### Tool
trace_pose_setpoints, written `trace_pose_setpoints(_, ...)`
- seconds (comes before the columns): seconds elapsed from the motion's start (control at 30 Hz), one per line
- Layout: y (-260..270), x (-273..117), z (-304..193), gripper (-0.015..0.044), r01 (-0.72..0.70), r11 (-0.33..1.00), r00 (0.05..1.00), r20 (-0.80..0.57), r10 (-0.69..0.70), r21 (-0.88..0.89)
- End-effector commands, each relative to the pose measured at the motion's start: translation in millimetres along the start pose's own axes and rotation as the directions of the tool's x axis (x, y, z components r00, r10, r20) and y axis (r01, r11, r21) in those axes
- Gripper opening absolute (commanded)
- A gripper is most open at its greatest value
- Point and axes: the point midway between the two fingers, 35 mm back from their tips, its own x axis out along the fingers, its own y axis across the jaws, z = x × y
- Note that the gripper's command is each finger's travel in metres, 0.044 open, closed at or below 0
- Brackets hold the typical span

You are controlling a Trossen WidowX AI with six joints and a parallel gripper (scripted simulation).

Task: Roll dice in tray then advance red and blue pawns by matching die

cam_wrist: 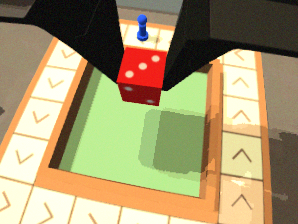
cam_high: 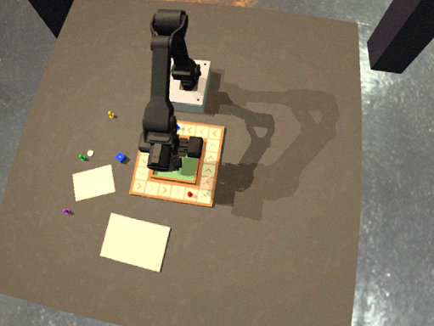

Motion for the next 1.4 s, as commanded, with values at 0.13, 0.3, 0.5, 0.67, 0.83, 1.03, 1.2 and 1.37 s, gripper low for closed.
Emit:
trace_pose_setpoints(0.13, -4.2, 7.2, -0.4, 0.0000, 0.005, 1.000, 0.994, 0.113, -0.007, 0.024)
trace_pose_setpoints(0.3, -3.2, 10.5, 3.4, 0.0000, 0.007, 1.000, 0.960, 0.280, -0.013, 0.023)
trace_pose_setpoints(0.5, -3.2, 14.1, 7.9, 0.0000, 0.005, 1.000, 0.884, 0.468, -0.016, 0.024)
trace_pose_setpoints(0.67, -3.1, 13.9, 9.2, 0.0000, 0.004, 1.000, 0.792, 0.610, -0.018, 0.025)
trace_pose_setpoints(0.83, -2.8, 13.1, 10.5, 0.0000, 0.002, 1.000, 0.682, 0.731, -0.020, 0.025)
trace_pose_setpoints(1.03, -3.0, 5.9, 5.5, 0.0000, 0.002, 1.000, 0.666, 0.746, -0.020, 0.025)
trace_pose_setpoints(1.2, -4.0, -17.9, -18.0, 0.0000, 0.002, 1.000, 0.667, 0.745, -0.020, 0.025)
trace_pose_setpoints(1.37, -4.1, -22.3, -27.7, 0.0000, 0.002, 1.000, 0.668, 0.744, -0.020, 0.025)
